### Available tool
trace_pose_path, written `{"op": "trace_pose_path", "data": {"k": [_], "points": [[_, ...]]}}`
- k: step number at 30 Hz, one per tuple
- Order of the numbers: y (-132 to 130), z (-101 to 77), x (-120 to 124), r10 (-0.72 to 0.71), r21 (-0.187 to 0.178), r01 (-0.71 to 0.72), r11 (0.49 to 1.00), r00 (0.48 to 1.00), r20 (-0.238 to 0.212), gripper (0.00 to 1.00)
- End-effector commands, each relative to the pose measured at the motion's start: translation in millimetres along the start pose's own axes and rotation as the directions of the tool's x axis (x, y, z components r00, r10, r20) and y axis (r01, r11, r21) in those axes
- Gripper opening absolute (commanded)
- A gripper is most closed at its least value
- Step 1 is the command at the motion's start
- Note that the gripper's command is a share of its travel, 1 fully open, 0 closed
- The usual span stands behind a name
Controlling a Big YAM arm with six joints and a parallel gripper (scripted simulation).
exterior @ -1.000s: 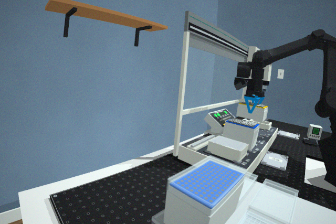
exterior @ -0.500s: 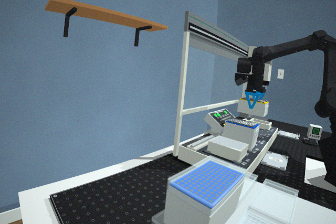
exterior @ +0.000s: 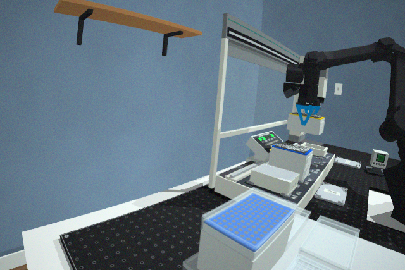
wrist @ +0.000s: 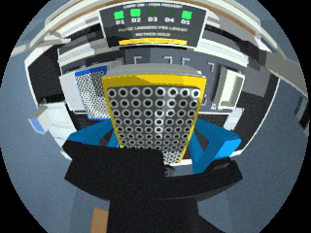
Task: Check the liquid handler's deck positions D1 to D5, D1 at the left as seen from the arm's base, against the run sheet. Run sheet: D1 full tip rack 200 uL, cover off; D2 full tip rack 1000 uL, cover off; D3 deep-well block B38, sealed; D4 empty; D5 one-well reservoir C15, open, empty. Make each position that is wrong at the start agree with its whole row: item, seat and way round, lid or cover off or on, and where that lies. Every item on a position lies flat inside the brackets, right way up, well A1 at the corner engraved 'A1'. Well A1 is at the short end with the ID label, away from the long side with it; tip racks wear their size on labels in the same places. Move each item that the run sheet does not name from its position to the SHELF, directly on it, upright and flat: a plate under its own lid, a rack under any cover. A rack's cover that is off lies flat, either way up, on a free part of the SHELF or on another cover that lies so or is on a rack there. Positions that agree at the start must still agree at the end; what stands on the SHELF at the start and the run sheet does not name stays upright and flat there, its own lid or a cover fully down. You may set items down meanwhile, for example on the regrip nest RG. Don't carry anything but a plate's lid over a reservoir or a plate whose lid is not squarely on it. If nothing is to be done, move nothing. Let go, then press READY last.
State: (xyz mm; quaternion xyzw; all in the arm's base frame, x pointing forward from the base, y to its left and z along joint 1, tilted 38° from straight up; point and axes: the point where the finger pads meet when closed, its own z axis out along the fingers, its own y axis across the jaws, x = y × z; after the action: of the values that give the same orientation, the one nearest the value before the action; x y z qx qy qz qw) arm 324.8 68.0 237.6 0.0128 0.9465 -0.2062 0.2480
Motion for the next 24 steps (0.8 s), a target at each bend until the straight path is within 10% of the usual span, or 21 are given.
{"op": "trace_pose_path", "data": {"k": [1,24], "points": [[0,-32.8,-21,0.037,-0.033,-0.035,0.999,0.998,0.058,0.00],[1,-48.9,-20,0.032,-0.033,-0.030,0.999,0.998,0.052,0.00]]}}
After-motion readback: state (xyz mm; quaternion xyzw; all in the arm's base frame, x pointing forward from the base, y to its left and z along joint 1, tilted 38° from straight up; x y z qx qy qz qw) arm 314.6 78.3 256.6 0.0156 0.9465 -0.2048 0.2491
